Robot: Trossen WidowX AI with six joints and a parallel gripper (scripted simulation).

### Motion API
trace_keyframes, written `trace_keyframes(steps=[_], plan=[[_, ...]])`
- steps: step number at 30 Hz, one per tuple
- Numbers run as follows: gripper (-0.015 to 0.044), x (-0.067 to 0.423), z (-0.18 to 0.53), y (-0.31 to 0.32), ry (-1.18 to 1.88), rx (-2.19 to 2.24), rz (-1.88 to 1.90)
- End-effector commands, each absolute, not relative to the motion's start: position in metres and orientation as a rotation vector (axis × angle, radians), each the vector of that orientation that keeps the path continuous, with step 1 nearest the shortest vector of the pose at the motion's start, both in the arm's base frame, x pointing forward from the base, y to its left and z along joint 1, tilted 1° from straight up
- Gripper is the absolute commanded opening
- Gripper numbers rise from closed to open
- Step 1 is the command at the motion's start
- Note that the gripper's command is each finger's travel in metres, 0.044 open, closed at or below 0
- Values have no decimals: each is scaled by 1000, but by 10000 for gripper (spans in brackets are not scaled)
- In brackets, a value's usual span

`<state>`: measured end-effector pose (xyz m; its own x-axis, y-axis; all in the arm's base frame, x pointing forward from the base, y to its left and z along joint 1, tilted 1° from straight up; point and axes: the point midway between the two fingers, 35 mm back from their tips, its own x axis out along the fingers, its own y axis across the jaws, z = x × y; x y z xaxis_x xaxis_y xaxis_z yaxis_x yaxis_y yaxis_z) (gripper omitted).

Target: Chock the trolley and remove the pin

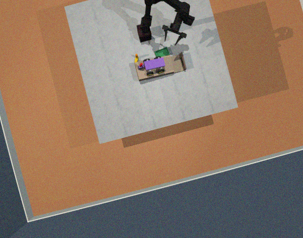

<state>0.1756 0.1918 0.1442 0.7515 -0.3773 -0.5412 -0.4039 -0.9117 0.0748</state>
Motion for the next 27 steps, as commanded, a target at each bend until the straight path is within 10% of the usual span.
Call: trace_keyframes(steps=[1, 8, 27], plan=[[374, 176, 144, 191, 650, -2891, 878], [190, 191, 136, 169, 848, -2609, 811], [190, 223, 108, 80, 1391, -1452, 337]])
